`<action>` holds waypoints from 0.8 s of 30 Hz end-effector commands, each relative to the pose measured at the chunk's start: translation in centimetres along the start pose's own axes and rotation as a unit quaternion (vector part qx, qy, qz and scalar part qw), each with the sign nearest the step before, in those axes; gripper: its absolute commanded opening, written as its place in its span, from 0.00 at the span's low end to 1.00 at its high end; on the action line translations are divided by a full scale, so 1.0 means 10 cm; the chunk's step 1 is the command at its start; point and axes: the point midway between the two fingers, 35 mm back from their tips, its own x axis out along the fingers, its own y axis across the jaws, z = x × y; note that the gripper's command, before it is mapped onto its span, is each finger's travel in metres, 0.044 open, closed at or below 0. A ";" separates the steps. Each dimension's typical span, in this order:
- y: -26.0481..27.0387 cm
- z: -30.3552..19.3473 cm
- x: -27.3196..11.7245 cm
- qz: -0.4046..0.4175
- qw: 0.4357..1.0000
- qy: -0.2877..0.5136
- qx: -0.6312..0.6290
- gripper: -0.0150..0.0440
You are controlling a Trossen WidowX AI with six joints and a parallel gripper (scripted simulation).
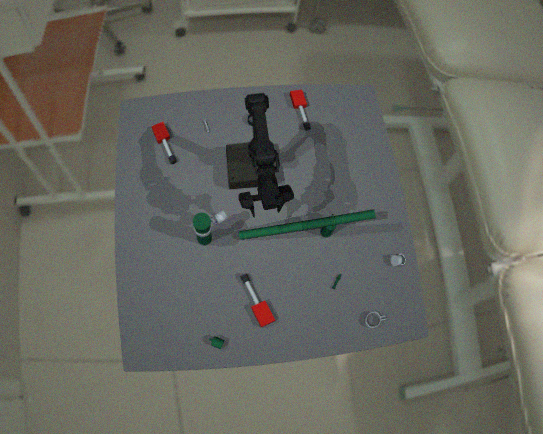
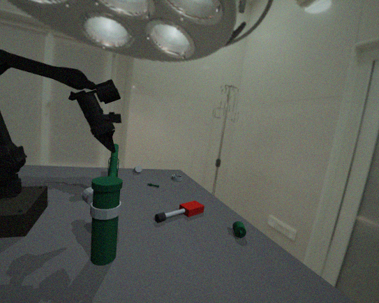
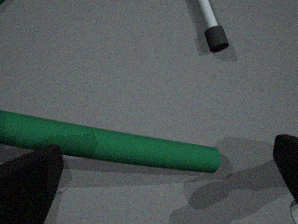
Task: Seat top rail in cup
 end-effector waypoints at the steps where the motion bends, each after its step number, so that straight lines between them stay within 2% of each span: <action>1: -0.21 -0.06 0.03 0.011 0.995 0.015 -0.101 1.00; 8: -0.64 -0.26 0.05 0.049 0.941 0.023 -0.335 1.00; 16: -1.10 -0.53 0.01 0.082 0.817 -0.013 -0.570 1.00; 24: -1.44 -0.79 -0.08 0.082 0.730 -0.057 -0.676 1.00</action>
